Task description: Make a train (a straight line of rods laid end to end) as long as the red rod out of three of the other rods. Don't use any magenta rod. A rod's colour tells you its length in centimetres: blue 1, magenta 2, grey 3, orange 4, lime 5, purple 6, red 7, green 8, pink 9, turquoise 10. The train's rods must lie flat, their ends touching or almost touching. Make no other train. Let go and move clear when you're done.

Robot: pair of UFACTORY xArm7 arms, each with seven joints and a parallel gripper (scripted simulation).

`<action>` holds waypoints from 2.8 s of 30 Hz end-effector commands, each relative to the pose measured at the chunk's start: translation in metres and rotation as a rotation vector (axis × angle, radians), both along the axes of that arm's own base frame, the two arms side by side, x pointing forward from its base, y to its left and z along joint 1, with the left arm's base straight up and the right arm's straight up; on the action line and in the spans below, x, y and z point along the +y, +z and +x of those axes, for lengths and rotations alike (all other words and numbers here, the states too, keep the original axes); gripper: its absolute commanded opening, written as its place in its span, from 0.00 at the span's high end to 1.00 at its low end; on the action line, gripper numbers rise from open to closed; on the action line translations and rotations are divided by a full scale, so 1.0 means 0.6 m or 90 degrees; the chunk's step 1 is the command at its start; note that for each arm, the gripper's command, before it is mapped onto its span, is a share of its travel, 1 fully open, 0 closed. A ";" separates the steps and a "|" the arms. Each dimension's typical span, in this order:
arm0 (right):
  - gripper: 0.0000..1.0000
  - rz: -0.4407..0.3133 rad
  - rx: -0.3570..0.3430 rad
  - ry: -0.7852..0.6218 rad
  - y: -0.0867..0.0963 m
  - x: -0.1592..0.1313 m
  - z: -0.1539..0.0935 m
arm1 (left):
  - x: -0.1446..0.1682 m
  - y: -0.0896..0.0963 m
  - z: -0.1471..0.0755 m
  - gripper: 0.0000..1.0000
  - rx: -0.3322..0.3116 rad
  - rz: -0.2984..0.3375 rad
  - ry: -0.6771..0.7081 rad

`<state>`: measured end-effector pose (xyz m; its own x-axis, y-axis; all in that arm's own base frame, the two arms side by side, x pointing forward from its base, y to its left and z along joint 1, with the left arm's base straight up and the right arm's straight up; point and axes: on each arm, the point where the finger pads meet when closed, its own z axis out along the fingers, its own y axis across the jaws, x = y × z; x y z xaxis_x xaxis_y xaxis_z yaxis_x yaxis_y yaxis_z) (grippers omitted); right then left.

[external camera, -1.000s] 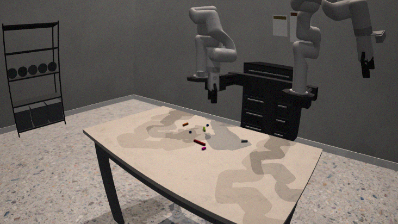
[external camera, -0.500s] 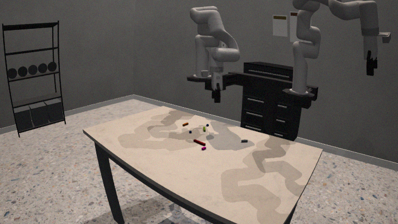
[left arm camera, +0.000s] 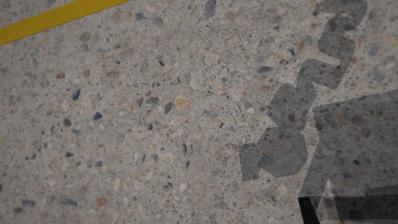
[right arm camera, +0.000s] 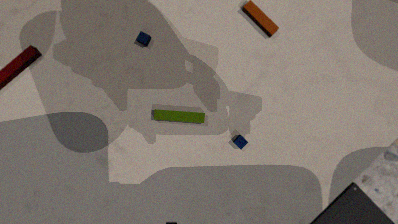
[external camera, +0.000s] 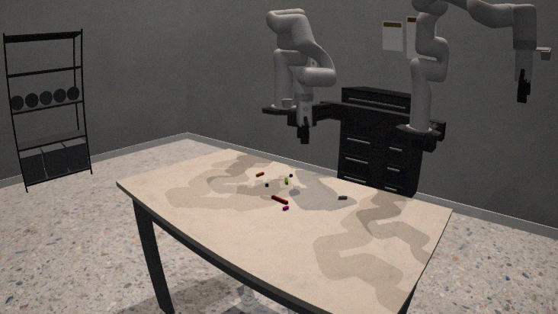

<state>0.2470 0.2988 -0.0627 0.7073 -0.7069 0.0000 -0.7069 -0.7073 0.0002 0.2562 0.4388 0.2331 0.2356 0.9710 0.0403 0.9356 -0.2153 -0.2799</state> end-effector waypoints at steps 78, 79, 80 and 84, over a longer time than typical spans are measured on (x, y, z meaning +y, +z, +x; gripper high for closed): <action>0.00 0.002 -0.007 -0.001 -0.046 -0.002 0.055 | -0.065 0.028 -0.420 0.00 -0.177 -0.048 0.140; 0.00 0.002 -0.006 -0.001 -0.040 -0.001 0.049 | -0.065 0.028 -0.420 0.00 -0.177 -0.048 0.140; 0.00 0.002 -0.005 -0.001 -0.030 0.000 0.037 | -0.065 0.028 -0.420 0.00 -0.177 -0.048 0.140; 0.00 0.002 -0.002 0.000 0.001 0.002 0.002 | -0.065 0.028 -0.420 0.00 -0.177 -0.048 0.140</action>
<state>0.2673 0.2988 -0.0832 0.7079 -0.7063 0.0012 -0.7063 -0.7079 -0.0001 0.0041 0.3987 0.2481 0.0105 0.9999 -0.0051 0.9999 -0.0105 -0.0008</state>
